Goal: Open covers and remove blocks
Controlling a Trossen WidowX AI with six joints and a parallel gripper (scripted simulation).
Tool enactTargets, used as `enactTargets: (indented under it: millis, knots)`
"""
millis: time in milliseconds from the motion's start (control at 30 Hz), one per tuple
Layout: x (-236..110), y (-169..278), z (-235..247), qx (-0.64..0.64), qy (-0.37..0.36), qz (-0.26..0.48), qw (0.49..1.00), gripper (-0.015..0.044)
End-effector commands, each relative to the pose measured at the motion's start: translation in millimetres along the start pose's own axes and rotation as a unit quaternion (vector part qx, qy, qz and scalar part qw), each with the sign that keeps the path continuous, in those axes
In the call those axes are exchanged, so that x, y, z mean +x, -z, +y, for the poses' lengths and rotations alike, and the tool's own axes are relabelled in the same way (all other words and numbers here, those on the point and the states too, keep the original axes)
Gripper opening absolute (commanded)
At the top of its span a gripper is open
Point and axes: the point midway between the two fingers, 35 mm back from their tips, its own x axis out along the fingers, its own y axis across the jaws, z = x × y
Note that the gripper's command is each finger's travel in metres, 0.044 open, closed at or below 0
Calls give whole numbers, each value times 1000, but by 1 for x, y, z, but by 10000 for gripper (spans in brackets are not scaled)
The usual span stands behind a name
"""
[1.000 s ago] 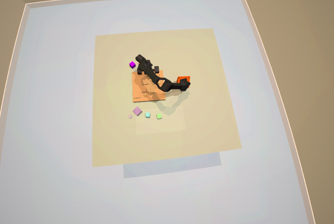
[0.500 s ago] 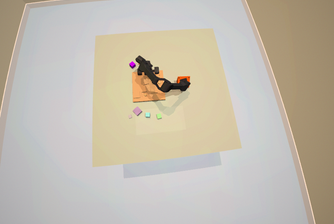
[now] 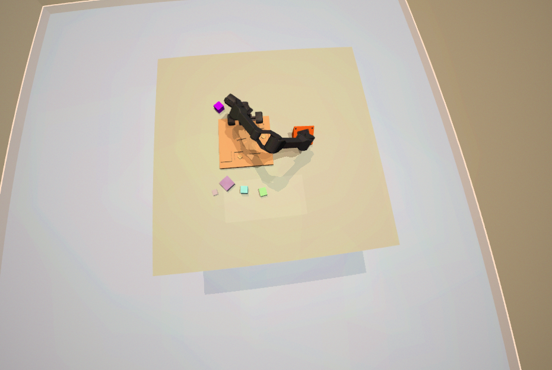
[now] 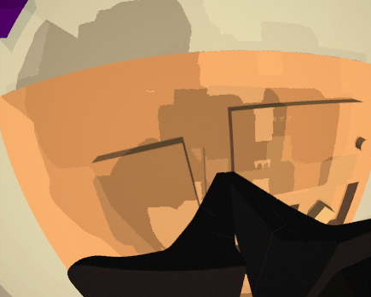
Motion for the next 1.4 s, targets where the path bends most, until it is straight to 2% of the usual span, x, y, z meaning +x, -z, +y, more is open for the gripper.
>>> enactTargets:
  millis: [0, 533, 1367]
  knots:
    - [4, 1, 0, 2, -1, 3, 1000, 0]
    - [20, 1, -2, 2, -1, 3, 1000, 0]
    - [21, -4, 23, 2, -1, 3, 1000, 0]
